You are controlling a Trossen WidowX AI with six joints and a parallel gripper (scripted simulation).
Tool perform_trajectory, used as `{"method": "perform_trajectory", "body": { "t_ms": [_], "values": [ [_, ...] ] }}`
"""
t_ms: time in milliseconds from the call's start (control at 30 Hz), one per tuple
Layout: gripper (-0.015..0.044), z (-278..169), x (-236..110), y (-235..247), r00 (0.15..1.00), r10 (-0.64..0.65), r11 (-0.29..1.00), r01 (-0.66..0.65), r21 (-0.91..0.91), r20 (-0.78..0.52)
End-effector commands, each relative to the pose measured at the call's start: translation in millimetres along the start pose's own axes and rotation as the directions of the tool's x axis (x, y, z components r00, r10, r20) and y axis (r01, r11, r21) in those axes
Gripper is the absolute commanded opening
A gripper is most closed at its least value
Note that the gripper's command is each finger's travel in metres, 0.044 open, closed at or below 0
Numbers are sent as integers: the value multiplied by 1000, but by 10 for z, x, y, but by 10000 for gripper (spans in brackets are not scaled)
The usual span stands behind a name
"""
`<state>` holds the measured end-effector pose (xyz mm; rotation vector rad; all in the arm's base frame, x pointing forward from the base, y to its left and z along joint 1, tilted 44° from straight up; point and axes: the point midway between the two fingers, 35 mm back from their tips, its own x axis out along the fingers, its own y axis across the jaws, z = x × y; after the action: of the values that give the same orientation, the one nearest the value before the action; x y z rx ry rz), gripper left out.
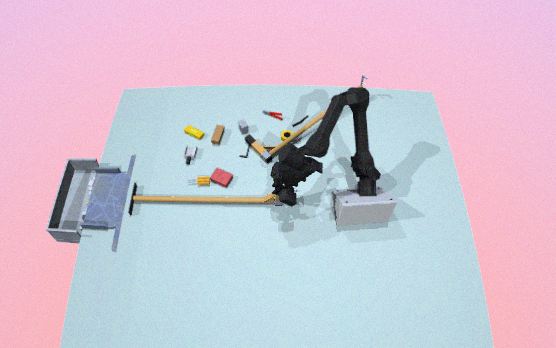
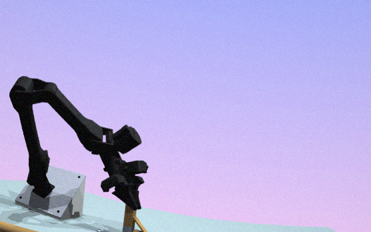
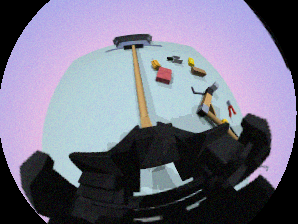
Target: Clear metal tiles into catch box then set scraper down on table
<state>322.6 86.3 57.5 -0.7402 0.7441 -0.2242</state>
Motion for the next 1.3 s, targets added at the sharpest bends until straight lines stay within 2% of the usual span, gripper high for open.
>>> {"method": "perform_trajectory", "body": {
  "t_ms": [0,533,1067,1100,1267],
  "values": [
    [0,-1,-10,-4,1000,-2,1000,2,8,1],
    [0,-20,13,-3,1000,-2,1000,2,8,1],
    [420,-25,8,0,1000,-1,1000,1,4,-3],
    [440,-18,-2,5,1000,0,1000,0,4,-4],
    [440,45,-104,49,1000,9,1000,-9,7,-11]
  ]
}}
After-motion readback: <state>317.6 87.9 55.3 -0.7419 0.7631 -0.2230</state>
